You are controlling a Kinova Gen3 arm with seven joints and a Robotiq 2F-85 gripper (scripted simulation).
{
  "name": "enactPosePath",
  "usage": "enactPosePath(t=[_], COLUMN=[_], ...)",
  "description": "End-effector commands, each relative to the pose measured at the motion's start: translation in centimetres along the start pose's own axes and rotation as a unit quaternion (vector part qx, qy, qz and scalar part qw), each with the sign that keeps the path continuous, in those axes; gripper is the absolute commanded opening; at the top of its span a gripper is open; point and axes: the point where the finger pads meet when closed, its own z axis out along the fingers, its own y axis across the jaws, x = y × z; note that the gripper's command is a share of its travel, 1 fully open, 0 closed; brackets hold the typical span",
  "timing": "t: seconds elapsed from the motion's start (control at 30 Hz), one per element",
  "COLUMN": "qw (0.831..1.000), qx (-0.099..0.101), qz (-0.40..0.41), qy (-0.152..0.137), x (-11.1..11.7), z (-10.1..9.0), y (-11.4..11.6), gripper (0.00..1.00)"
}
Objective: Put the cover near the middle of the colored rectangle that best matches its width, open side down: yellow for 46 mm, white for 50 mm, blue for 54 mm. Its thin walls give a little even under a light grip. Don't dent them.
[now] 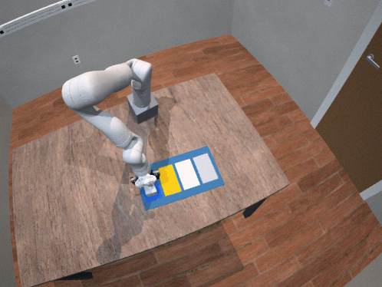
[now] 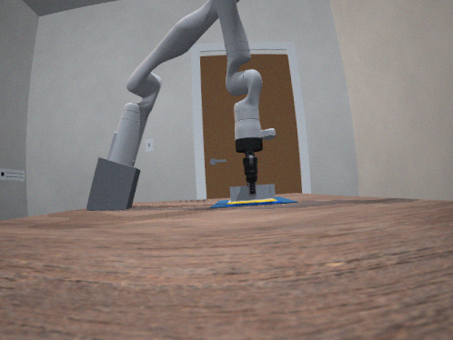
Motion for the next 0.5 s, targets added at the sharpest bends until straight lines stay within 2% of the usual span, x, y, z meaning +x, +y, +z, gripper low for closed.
enactPosePath(t=[0.0, 0.47], qw=[1.0, 1.0], qx=[0.001, 0.001], qz=[0.002, 0.002], qy=[0.001, 0.002], x=[0.22, 0.41], z=[0.07, 0.11], y=[-0.23, -0.34], gripper=[0.0, 0.0])
